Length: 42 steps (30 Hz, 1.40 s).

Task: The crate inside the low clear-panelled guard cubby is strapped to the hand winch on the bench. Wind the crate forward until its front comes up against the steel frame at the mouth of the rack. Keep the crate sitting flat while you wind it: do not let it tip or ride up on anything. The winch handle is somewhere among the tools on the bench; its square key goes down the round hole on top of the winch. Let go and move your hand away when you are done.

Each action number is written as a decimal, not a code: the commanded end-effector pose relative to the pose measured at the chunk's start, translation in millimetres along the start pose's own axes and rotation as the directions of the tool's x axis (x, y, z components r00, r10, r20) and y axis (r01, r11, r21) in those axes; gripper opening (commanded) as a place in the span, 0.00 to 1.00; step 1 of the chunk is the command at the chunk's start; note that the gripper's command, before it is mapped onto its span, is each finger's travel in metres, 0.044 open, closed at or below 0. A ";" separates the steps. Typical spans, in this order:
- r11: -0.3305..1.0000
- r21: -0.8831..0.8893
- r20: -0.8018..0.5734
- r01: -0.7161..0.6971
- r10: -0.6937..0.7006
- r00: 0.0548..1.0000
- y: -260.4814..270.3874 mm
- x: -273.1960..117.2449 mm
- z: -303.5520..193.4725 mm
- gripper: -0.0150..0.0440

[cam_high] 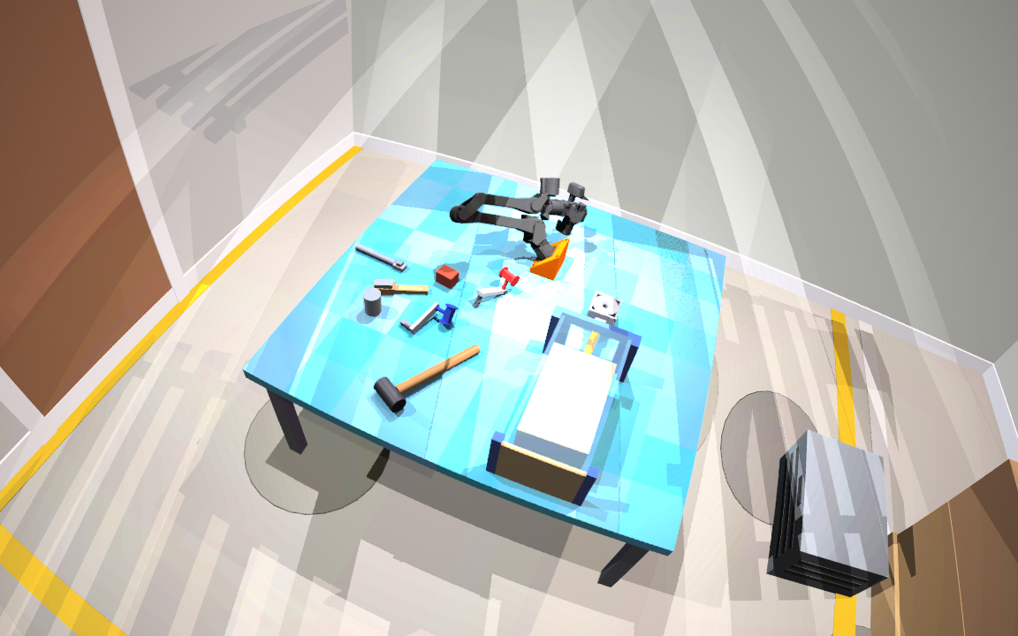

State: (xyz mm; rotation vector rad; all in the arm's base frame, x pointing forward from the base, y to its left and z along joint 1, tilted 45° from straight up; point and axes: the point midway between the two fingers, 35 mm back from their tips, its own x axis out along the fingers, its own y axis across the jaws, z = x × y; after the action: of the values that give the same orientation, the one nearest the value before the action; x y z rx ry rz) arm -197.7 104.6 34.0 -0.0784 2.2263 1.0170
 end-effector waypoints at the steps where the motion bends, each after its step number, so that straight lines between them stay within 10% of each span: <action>1: 1.000 0.003 0.011 -0.001 0.001 1.000 1.2 -0.3 2.1 0.98; 12: 0.965 0.264 0.563 -0.004 -0.151 0.812 36.4 -63.5 131.2 1.00; 20: 0.841 0.541 0.701 -0.009 -0.445 0.557 14.5 -154.7 196.6 1.00; 30: 0.491 0.871 0.467 -0.005 -0.827 0.311 -48.8 -286.6 202.6 1.00; 42: -0.099 0.990 -0.125 0.098 -0.944 0.307 -126.0 -413.9 110.5 1.00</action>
State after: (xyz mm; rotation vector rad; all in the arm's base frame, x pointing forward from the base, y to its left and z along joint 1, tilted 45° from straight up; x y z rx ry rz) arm 212.0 39.0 132.5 -0.0875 1.2373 -0.8199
